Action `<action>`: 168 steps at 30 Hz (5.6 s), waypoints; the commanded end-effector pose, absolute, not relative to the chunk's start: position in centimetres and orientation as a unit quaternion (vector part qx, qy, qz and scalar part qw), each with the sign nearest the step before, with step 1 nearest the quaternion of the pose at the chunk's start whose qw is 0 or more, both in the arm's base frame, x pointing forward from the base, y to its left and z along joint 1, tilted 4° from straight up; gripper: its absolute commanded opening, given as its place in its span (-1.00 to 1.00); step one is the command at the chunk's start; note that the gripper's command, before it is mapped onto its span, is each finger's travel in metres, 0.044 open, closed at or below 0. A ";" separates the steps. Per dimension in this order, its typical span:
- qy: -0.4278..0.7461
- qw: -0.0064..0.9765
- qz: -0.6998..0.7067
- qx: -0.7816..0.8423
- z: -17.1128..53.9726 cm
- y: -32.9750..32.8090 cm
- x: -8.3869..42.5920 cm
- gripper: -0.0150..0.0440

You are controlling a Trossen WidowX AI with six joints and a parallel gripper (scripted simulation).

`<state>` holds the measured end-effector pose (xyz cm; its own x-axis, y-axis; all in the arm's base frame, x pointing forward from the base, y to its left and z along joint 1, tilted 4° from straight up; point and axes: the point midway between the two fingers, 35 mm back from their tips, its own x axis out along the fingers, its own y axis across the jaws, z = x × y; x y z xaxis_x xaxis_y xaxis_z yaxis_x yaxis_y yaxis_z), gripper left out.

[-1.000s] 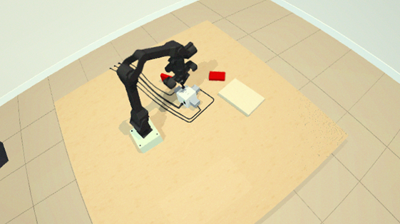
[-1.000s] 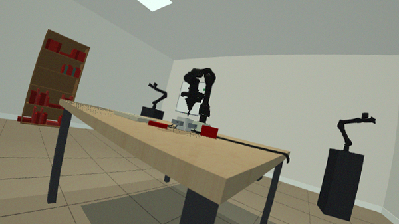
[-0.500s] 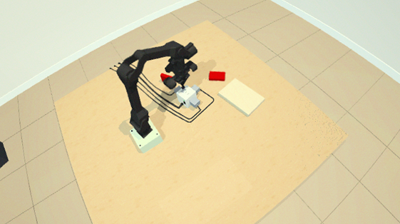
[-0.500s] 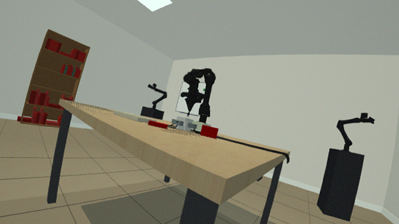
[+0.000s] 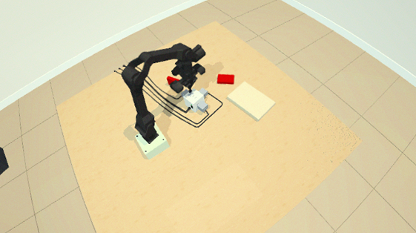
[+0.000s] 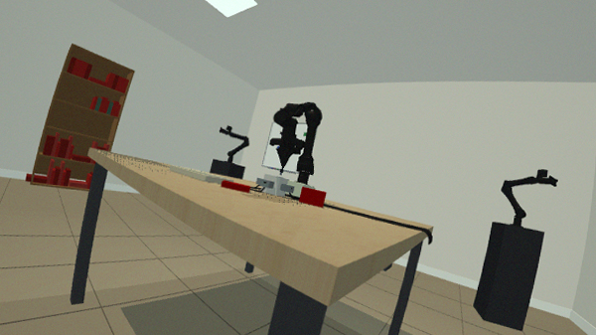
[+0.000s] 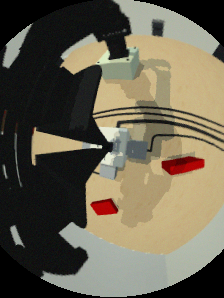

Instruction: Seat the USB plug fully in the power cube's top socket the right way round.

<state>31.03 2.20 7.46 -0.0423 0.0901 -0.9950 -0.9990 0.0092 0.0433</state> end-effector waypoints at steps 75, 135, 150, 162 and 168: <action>0.484 0.517 0.535 -0.460 6.5 2.4 31.0 -0.49; 0.484 0.517 0.535 -0.460 5.8 2.4 31.0 -0.49; 0.484 0.517 0.535 -0.460 5.6 2.4 31.0 -0.49; 0.484 0.517 0.535 -0.460 5.4 2.4 31.0 -0.49; 0.484 0.517 0.535 -0.460 5.4 2.4 31.0 -0.49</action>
<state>30.95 2.31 5.57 -0.0403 0.1042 -0.9937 -0.9991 0.0090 0.0415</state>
